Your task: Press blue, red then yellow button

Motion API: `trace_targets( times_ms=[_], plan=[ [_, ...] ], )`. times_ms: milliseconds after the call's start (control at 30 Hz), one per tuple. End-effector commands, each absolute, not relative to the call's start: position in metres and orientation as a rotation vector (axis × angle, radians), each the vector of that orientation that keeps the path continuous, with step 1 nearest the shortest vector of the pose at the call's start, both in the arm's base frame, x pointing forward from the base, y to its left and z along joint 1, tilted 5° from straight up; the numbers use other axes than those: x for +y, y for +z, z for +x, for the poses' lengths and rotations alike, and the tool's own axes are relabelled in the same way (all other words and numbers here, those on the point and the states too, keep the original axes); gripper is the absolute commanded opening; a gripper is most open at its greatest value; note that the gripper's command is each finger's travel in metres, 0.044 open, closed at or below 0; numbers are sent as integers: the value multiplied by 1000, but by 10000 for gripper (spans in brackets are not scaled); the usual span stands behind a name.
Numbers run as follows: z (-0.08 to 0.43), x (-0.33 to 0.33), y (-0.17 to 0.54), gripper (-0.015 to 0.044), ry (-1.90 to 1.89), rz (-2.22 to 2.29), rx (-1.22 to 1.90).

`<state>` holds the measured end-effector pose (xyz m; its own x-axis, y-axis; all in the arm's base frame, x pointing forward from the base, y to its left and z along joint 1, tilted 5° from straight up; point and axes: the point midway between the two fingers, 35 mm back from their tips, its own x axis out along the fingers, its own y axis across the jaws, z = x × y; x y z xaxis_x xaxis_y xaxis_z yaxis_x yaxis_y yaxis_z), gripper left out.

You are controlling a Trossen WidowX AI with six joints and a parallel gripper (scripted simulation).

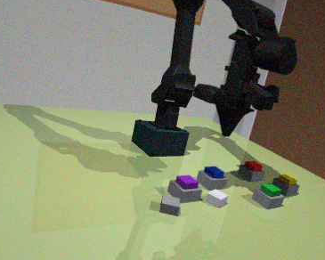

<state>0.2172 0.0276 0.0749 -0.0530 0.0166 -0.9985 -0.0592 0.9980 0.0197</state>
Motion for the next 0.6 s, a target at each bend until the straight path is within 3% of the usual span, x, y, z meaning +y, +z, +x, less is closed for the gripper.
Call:
trace_targets(
  times_ms=[0, 433, 567],
  plan=[
    [215, 29, 82, 20, 66, -35, 1634],
    [194, 165, 87, 20, 83, -39, 1633],
    [187, 180, 88, 20, 76, -24, 1636]
  ],
)
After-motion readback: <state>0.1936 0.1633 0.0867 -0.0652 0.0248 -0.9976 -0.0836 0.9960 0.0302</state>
